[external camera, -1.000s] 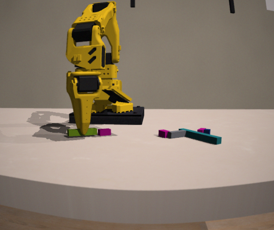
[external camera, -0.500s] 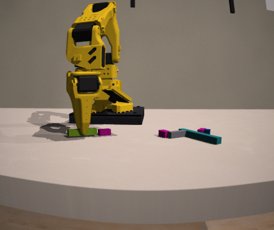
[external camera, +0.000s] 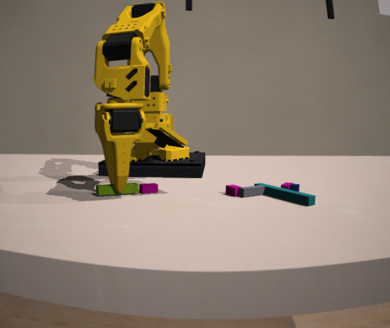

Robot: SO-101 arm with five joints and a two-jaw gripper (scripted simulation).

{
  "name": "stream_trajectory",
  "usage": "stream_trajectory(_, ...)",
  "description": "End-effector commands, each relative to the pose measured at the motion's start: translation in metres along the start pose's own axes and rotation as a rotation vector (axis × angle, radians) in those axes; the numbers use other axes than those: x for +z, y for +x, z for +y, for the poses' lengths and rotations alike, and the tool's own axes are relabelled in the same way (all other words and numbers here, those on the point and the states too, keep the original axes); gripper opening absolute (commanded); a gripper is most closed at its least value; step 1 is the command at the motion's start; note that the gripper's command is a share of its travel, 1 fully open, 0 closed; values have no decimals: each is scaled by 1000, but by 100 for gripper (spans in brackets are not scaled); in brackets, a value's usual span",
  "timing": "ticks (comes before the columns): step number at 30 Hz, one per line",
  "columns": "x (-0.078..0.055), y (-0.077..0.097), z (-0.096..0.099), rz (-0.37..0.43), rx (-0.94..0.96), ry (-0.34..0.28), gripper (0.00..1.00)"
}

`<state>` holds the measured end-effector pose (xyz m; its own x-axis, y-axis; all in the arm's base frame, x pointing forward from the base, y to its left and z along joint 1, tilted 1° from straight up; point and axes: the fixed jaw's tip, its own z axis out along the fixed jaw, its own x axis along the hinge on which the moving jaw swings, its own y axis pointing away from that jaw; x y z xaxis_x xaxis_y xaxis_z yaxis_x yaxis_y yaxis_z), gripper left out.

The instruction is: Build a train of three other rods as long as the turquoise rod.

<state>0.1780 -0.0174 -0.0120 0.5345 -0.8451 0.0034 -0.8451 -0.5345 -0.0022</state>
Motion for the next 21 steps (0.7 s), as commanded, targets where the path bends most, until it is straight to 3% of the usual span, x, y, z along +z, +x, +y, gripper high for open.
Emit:
stream_trajectory(1, 3, -4, 2, -11, 4, -13, 0)
stream_trajectory(21, 2, -6, 2, -10, -6, -12, 0)
